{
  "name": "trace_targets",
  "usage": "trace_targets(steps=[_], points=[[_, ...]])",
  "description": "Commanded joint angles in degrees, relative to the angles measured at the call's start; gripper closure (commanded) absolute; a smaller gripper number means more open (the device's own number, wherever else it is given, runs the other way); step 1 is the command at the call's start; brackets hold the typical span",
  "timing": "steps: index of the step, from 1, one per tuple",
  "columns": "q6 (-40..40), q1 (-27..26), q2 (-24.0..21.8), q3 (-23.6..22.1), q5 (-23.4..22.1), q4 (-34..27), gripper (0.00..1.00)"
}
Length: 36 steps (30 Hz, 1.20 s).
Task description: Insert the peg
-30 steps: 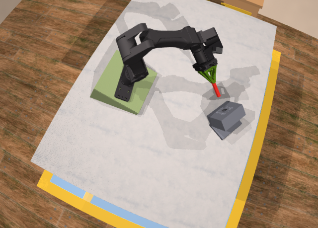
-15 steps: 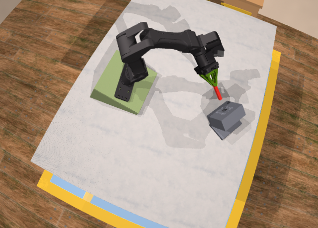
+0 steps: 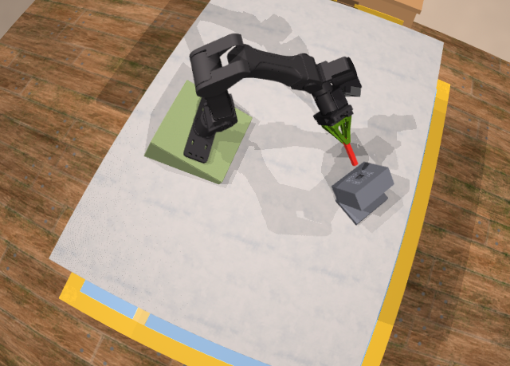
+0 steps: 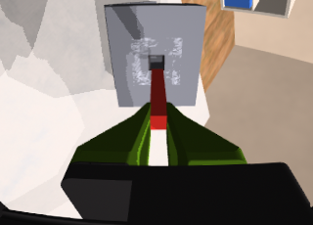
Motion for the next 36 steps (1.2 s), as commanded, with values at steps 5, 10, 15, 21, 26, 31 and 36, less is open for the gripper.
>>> trace_targets(steps=[5,10,15,21,26,31,36], points=[[-1.84,-1.54,0.49,-1.87,-1.28,3.75,1.00],[-2.44,-2.13,0.64,-2.51,-1.77,5.03,1.00],[-2.83,-2.49,0.80,-2.68,-2.07,5.67,1.00],[-4.23,-4.08,1.54,-3.16,-3.37,8.00,1.00],[-5.35,-5.35,2.38,-3.47,-4.43,10.02,1.00],[-5.98,-6.09,2.96,-3.54,-5.05,11.17,1.00],[-6.85,-7.11,3.61,-3.73,-5.93,12.68,1.00]])
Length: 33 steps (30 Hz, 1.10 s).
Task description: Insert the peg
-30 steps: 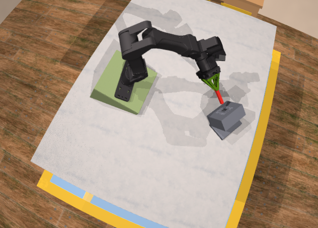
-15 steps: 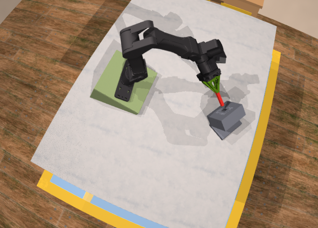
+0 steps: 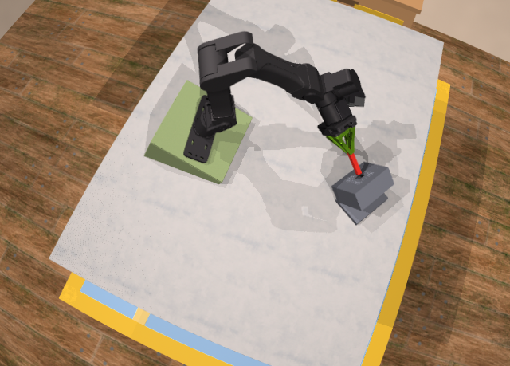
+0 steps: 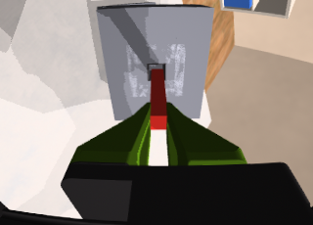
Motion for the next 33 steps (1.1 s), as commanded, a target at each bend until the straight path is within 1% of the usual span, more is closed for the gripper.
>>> trace_targets(steps=[1,13,26,33], points=[[-0.85,-0.81,0.60,-1.38,-0.81,2.04,1.00],[-0.28,0.01,-0.37,-2.25,-0.11,1.53,1.00],[1.21,1.95,-2.54,-0.44,1.52,-3.55,1.00],[1.81,2.65,-2.94,0.65,2.09,-5.50,1.00]])
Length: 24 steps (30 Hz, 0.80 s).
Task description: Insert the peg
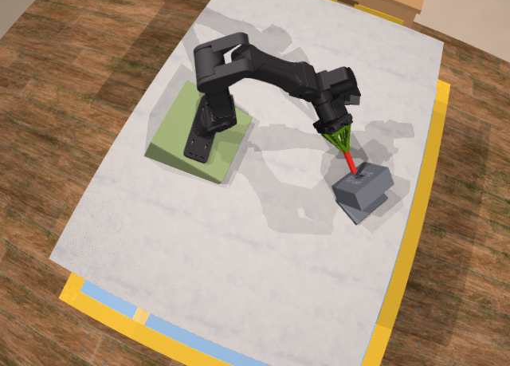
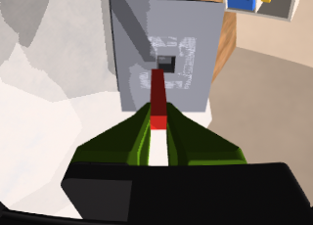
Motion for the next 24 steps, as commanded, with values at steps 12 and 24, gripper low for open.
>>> trace_targets(steps=[12,24], points=[[2.68,2.59,-1.91,4.48,2.32,-7.01,1.00],[0.64,0.18,-0.25,4.66,0.37,-3.98,1.00]])
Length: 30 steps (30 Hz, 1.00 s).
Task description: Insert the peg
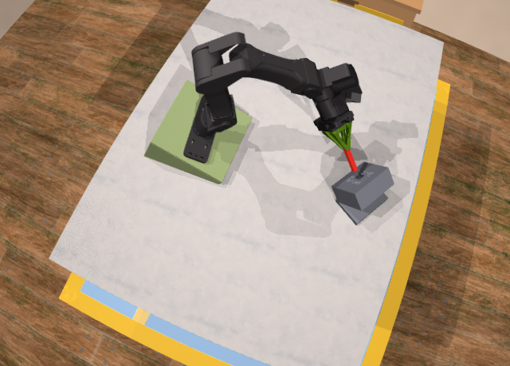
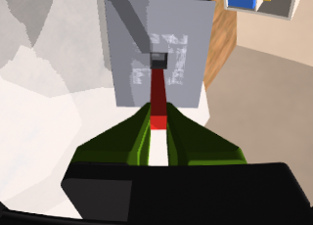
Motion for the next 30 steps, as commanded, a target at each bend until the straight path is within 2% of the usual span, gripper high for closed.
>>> trace_targets(steps=[1,12,30], points=[[-0.75,-0.77,0.84,2.13,-0.67,1.28,1.00],[-0.77,-0.77,2.02,3.69,-0.69,0.94,1.00],[-1.57,-1.79,2.29,1.27,-1.54,4.22,1.00]])
